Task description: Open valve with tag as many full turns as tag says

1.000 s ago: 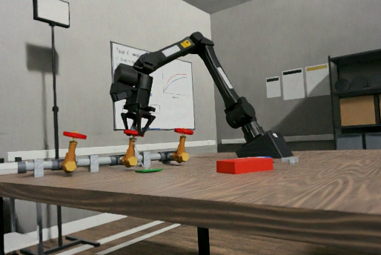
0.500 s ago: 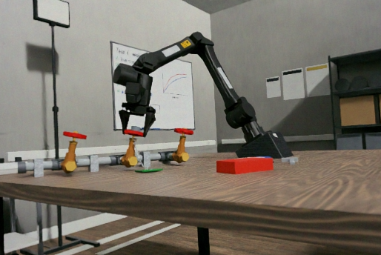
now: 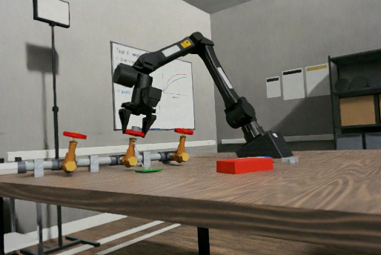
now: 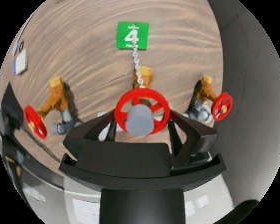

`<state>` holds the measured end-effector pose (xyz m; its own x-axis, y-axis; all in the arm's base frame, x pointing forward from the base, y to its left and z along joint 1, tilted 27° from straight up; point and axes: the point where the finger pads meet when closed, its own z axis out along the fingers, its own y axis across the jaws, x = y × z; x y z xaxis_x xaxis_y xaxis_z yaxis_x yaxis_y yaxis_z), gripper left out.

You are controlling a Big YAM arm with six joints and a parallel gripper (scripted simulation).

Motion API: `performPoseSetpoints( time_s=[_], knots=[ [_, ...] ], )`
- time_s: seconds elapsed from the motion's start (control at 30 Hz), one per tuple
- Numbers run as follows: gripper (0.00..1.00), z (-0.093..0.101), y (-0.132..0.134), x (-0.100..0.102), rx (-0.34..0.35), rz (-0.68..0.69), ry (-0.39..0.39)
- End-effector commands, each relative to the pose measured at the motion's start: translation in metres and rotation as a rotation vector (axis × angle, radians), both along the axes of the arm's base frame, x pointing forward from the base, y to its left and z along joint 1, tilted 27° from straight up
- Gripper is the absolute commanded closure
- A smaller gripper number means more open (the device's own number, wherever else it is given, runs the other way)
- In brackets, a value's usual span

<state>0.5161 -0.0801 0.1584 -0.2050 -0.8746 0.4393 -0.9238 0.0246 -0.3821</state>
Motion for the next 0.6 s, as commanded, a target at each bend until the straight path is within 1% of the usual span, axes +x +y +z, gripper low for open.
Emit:
performPoseSetpoints(
  time_s=[0.0, 0.13, 0.57],
  knots=[
    [1.0, 0.007, 0.002, 0.0075, -0.057, 0.176, 0.078],
    [1.0, 0.0062, 0.0024, 0.0059, -0.065, 0.2, 0.1],
    [1.0, 0.0059, 0.0028, 0.0054, -0.067, 0.206, 0.105]
  ],
)
